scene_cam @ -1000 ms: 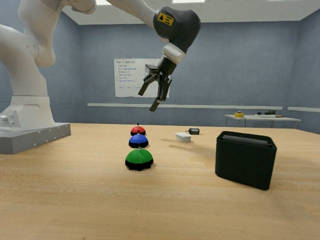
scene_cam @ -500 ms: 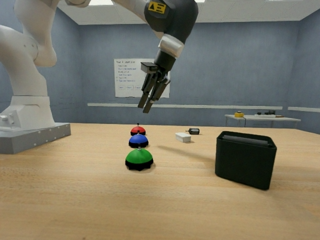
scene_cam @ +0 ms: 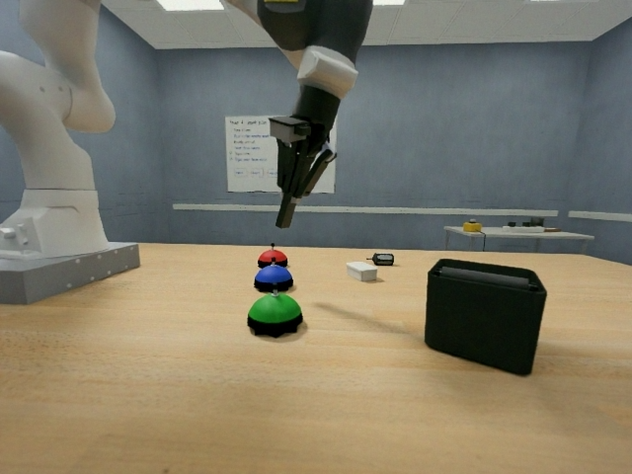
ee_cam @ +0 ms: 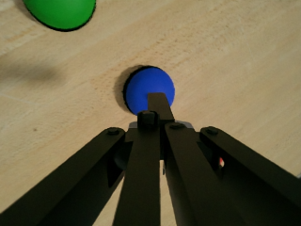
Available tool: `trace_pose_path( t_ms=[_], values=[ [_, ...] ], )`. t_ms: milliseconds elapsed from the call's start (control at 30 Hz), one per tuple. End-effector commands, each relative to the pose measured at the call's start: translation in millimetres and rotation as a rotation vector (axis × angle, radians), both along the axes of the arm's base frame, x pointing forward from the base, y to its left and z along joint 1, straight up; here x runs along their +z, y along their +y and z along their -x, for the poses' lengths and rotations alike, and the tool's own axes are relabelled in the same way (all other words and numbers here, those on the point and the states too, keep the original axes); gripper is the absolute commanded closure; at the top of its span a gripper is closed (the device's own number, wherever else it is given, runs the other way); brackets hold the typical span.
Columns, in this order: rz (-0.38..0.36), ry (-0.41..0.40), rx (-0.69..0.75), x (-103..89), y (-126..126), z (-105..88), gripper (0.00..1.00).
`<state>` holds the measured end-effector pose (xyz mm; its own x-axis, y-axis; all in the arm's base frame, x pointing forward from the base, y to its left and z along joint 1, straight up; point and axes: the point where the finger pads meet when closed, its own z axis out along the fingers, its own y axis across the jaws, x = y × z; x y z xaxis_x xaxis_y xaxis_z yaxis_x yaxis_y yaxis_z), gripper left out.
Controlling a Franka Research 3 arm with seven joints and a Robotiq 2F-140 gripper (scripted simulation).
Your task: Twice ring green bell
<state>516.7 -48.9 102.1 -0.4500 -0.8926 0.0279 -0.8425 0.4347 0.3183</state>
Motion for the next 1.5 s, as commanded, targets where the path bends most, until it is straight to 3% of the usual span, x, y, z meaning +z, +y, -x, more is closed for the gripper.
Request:
trace_pose_path(
  t_ms=[0, 900, 1300, 1467],
  values=[
    [-0.051, -0.112, 0.217, -1.2, -20.0, -12.9, 0.9],
    [0.013, -0.317, 0.679, 2.4, -127.2, -7.3, 0.9],
    [0.02, -0.326, 0.71, -0.3, -131.6, -9.9, 0.9],
    [0.02, -0.326, 0.71, -16.4, -132.6, -5.3, 0.9]
  ],
)
